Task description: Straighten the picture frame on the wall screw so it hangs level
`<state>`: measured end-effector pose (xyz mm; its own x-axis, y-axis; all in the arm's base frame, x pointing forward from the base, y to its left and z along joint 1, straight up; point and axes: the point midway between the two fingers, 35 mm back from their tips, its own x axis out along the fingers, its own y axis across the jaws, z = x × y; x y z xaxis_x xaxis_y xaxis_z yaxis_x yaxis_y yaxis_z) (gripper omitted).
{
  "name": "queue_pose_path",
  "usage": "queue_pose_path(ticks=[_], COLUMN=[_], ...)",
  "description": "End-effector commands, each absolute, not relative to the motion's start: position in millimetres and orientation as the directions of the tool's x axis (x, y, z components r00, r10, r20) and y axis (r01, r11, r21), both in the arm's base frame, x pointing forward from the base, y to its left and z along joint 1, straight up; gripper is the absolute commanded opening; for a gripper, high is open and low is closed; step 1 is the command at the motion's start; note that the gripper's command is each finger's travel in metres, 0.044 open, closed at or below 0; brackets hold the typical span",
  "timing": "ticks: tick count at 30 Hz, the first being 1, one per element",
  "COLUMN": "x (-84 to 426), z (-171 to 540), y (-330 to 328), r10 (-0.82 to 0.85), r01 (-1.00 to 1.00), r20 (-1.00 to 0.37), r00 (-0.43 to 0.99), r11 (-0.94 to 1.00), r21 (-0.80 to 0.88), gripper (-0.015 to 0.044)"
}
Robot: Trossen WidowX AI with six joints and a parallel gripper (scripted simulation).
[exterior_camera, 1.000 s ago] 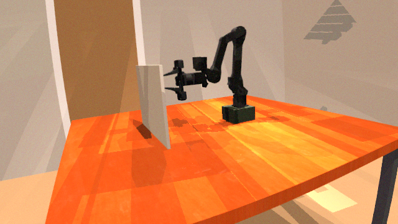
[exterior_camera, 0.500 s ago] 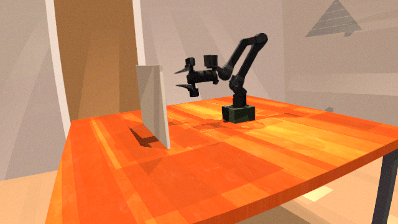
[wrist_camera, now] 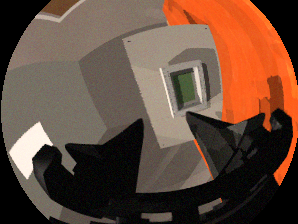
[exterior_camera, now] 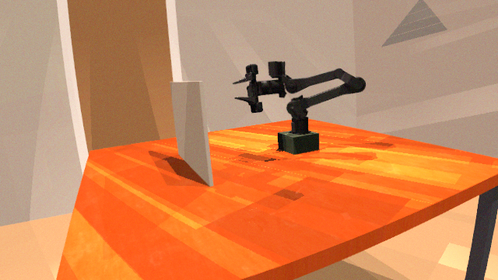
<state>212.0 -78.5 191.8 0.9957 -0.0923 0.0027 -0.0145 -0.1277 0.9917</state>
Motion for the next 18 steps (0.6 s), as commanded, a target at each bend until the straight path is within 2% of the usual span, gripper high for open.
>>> queue_pose_path(ticks=[1, 18], x=[195.3, 189.7], z=[191.1, 190.2], y=[-70.2, -66.7], r10=[-0.089, -0.088], r01=[-0.012, -0.011], r20=[0.000, -0.001], r00=[0.996, 0.996], r11=[-0.136, -0.137], r21=[0.991, 0.990], gripper=[0.0260, 0.0260])
